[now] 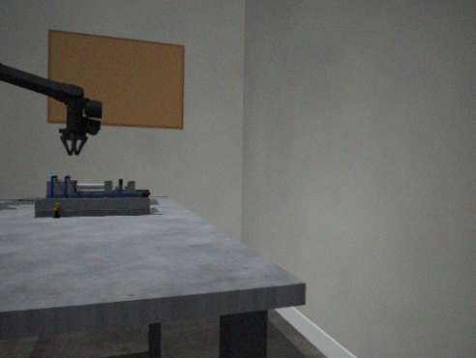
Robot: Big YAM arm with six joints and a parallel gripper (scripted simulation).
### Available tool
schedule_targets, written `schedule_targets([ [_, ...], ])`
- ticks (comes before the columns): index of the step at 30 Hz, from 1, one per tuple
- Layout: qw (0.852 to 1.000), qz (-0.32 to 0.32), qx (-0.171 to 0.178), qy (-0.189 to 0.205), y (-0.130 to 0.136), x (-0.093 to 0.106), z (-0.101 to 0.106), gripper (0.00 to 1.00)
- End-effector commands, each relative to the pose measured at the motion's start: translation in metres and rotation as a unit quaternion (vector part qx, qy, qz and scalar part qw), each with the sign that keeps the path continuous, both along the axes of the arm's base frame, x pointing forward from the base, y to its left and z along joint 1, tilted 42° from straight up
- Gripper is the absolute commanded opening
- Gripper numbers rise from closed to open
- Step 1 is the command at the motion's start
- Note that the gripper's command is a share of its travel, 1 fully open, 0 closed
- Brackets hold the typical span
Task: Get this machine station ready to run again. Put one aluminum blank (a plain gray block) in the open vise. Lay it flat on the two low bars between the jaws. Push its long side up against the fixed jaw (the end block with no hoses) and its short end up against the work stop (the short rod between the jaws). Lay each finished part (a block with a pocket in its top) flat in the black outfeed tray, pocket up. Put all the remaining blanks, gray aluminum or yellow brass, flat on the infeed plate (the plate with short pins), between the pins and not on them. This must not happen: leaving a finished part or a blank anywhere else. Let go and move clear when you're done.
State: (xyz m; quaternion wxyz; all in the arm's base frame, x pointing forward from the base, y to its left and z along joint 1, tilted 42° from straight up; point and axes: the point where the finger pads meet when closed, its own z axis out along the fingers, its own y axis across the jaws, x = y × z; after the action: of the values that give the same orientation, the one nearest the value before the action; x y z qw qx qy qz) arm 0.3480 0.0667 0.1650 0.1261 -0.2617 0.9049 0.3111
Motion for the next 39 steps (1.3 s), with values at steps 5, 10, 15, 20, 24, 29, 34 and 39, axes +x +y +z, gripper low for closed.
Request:
schedule_targets([
  [5,0.978,0.151,-0.006,-0.146,0.0032,0.0049,0.011,0.64],
  [10,0.951,0.221,-0.01,-0.216,0.0027,0.0093,0.0157,0.64],
  [15,0.922,0.275,-0.013,-0.273,0.0025,0.0114,0.0181,0.64],
  [20,0.923,0.275,-0.012,-0.27,0.0026,0.0109,0.018,0.64],
  [24,0.924,0.275,-0.011,-0.267,0.0025,0.0106,0.0178,0.64],
  [29,0.924,0.275,-0.011,-0.265,0.0024,0.0104,0.0177,0.64],
  [34,0.924,0.275,-0.01,-0.264,0.0026,0.0102,0.0173,0.64],
  [39,0.925,0.275,-0.009,-0.261,0.0045,0.0093,0.015,0.64],
])
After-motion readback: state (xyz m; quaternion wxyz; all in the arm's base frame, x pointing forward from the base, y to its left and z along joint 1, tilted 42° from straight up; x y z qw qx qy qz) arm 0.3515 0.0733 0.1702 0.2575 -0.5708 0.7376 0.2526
